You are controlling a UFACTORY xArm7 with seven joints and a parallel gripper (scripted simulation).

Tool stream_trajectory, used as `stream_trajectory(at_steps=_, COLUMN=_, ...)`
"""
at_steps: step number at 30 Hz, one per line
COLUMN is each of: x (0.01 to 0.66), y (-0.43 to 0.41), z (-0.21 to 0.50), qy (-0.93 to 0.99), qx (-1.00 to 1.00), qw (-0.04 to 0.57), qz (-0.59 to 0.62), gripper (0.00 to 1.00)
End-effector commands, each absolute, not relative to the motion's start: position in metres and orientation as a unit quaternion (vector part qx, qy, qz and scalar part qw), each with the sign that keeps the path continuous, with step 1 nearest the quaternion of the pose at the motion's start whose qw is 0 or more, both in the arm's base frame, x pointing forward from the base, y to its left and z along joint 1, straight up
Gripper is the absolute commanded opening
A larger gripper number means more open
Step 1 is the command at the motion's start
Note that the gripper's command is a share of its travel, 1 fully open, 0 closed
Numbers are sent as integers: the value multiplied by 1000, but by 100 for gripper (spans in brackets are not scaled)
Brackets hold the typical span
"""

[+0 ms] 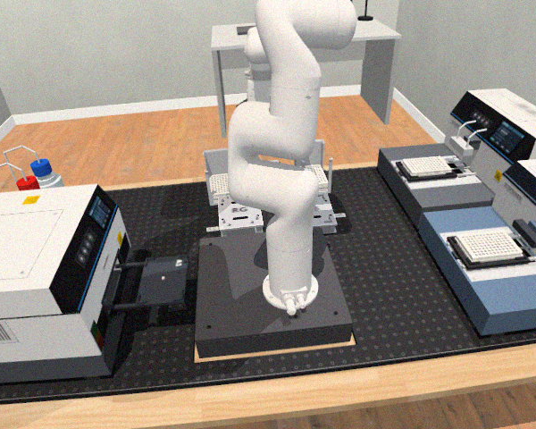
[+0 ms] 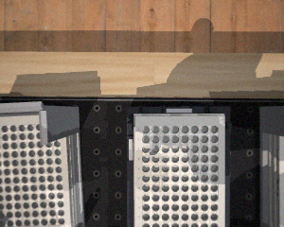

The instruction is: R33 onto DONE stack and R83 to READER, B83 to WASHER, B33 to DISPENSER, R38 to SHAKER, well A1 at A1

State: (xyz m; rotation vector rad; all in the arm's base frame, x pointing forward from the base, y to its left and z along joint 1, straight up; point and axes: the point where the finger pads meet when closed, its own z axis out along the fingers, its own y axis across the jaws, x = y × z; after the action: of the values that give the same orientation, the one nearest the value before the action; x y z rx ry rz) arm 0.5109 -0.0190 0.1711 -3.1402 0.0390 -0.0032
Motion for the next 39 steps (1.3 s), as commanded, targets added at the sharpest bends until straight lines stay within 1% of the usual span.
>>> stream_trajectory(at_steps=1, x=512, y=-19, z=173, qy=12, qx=-1000, qw=0, qz=-3, gripper=100)
stream_trajectory(at_steps=14, x=512, y=-19, z=173, qy=12, qx=-1000, qw=0, qz=-3, gripper=100)
stream_trajectory(at_steps=39, x=512, y=-19, z=142, qy=12, qx=-1000, qw=0, qz=-3, gripper=100)
